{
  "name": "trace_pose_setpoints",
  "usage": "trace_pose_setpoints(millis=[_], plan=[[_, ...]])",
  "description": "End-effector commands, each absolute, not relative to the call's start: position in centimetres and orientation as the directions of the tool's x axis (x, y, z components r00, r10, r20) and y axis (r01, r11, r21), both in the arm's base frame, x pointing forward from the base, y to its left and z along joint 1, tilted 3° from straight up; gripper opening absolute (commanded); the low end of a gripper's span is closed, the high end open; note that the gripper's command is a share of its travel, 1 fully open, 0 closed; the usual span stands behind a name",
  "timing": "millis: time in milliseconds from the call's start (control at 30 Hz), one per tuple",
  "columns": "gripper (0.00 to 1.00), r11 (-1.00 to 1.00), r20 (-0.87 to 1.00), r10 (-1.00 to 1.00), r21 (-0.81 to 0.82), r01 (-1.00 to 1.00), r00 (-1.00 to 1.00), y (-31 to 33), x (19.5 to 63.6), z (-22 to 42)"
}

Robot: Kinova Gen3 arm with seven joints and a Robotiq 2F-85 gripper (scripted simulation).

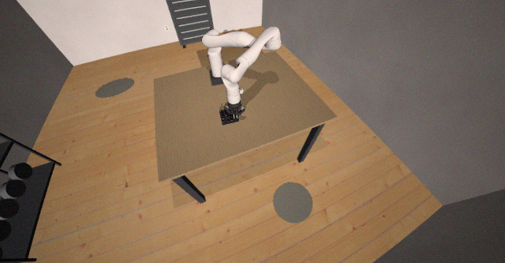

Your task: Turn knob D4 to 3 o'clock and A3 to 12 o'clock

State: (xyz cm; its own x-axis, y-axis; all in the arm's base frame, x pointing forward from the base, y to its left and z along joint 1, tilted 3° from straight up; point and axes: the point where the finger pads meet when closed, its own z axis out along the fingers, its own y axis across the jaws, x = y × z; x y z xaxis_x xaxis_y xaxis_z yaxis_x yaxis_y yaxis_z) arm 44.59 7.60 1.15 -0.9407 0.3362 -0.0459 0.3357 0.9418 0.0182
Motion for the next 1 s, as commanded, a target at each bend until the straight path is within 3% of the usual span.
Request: trace_pose_setpoints(millis=[0, 967], plan=[[0.08, 0.92, -0.046, 0.391, 0.028, 0.39, -0.919, 7.74, 44.72, 1.13], [0.08, 0.646, -0.029, 0.763, 0.046, 0.762, -0.646, 7.8, 44.71, 1.13]])
